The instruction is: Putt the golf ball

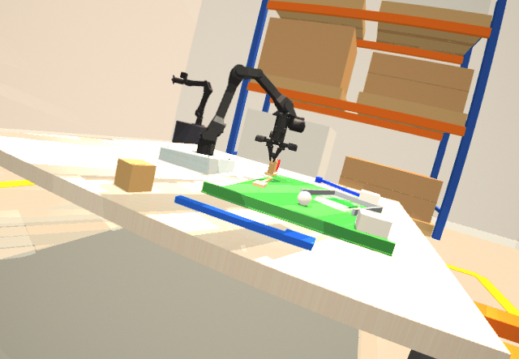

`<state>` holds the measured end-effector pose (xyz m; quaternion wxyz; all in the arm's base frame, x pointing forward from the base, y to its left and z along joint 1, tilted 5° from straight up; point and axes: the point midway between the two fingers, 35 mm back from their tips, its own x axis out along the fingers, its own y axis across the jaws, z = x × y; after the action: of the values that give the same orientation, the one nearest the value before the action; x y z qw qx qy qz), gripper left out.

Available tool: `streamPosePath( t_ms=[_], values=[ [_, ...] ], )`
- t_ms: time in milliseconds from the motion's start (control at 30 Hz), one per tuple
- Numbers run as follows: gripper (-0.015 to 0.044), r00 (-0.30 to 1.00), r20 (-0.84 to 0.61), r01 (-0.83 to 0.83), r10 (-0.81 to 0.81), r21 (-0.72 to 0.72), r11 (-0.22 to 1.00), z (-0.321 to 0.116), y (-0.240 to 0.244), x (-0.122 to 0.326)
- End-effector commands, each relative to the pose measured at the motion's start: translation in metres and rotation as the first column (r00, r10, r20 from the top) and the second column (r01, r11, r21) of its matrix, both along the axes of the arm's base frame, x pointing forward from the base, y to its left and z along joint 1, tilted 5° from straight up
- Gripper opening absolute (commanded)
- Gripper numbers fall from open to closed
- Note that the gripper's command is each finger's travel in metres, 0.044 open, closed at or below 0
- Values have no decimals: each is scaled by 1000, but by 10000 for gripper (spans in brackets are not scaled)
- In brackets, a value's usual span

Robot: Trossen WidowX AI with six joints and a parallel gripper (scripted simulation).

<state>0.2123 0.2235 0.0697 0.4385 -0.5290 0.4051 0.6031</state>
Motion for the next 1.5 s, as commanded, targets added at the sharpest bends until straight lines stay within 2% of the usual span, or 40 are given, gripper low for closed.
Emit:
streamPosePath(
  t_ms=[0, 500, 633, 1033, 1467],
  values=[
    [0, 1000, 7, -3, 3, 11, 1000, 16, 2, 4],
    [0, 1000, 8, -3, 2, 11, 1000, 91, -5, 5],
    [0, 1000, 5, 19, -19, 0, 1000, 85, -8, 7],
    [0, 927, -7, 375, -375, -29, 927, 80, -61, 45],
    [0, 712, -7, 701, -702, -50, 711, 77, -124, 71]
  ],
)
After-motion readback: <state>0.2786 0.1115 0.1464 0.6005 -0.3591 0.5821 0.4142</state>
